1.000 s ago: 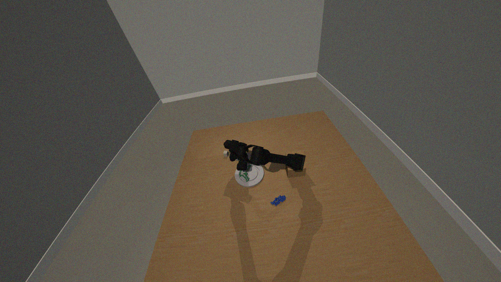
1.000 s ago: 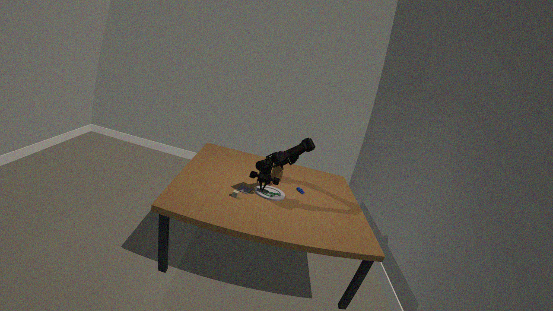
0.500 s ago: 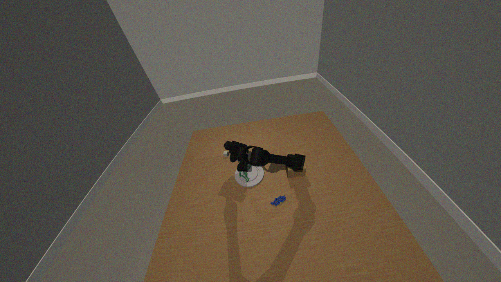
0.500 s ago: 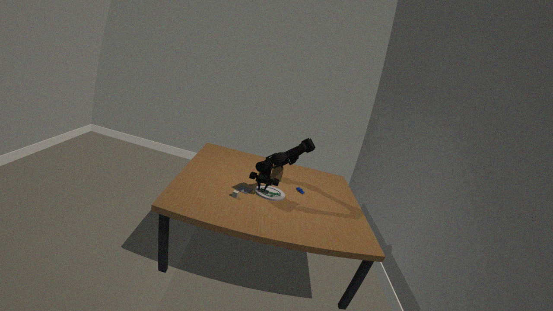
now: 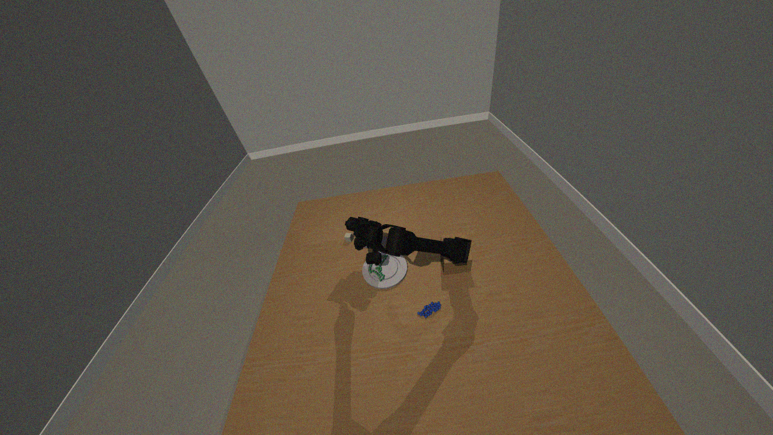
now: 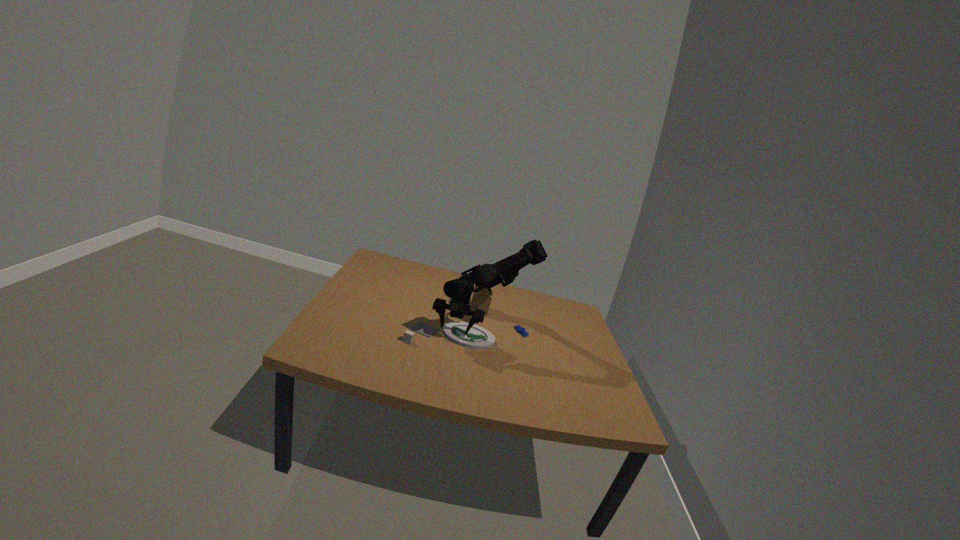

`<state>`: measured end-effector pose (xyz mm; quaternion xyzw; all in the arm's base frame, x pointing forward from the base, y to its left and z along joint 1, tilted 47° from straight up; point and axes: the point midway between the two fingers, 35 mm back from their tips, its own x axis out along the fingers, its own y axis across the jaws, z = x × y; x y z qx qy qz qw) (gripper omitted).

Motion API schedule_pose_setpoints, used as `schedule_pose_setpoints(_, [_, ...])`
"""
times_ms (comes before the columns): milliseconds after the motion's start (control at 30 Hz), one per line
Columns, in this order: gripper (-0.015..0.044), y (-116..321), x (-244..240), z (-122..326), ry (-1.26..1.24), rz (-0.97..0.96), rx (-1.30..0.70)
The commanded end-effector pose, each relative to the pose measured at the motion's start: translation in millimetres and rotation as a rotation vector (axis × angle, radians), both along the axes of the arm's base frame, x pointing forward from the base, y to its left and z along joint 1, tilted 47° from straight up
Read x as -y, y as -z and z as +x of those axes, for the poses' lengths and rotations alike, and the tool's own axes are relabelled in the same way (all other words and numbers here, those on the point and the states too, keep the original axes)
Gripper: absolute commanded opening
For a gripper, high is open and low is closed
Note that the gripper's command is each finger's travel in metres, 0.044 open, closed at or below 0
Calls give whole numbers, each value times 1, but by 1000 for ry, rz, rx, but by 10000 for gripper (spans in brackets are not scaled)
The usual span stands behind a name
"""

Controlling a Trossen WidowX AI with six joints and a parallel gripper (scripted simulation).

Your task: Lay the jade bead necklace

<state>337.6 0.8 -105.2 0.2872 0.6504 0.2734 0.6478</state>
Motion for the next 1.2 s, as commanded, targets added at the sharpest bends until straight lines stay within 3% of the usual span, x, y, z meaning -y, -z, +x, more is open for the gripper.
schedule_pose_setpoints(0, [440,-3,3,-2,12,-3,-23])
schedule_pose_setpoints(867, [440,-3,3,-2,13,-4,-26])
schedule_pose_setpoints(1167, [204,-26,25,-11,67,-5,-84])
